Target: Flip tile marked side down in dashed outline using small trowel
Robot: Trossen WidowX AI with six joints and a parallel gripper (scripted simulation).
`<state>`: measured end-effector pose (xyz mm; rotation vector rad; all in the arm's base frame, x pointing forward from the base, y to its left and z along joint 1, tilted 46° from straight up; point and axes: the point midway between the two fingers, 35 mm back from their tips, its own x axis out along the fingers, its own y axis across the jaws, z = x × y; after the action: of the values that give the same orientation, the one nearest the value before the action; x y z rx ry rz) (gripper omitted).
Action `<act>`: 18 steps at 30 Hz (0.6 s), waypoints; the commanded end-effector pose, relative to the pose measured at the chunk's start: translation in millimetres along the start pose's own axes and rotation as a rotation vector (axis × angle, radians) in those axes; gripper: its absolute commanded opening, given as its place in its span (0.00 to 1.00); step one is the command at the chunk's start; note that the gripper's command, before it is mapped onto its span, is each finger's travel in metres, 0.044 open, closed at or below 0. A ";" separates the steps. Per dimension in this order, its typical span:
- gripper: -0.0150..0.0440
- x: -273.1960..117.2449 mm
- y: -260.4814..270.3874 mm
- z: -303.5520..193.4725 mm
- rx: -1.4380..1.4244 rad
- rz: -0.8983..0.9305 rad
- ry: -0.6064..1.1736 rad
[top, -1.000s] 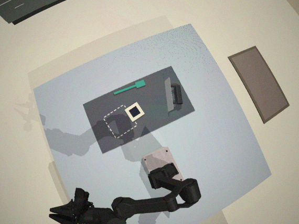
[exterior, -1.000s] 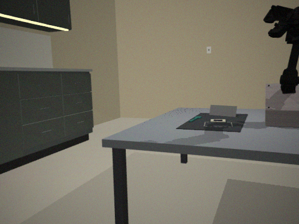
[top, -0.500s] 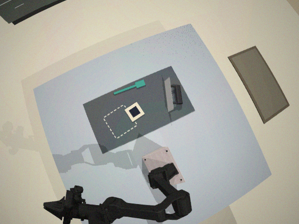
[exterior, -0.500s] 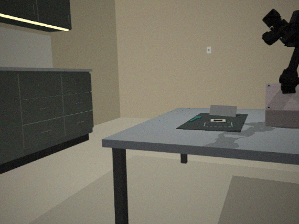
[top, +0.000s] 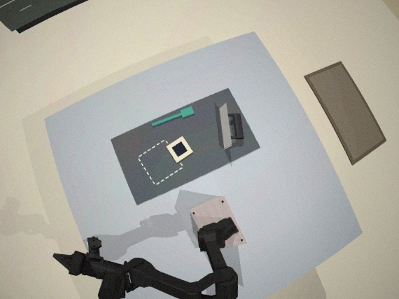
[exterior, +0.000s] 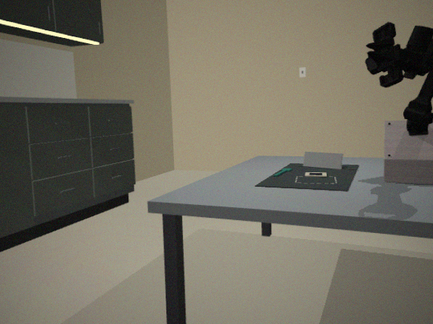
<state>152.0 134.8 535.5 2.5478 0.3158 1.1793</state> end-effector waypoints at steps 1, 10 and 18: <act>0.42 12.3 -16.0 15.6 -0.134 -0.044 -0.038; 0.42 33.3 -45.3 64.5 -0.390 -0.135 -0.145; 0.42 42.9 -58.4 111.4 -0.549 -0.190 -0.249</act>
<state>245.8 180.6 484.5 2.1464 0.1651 0.7960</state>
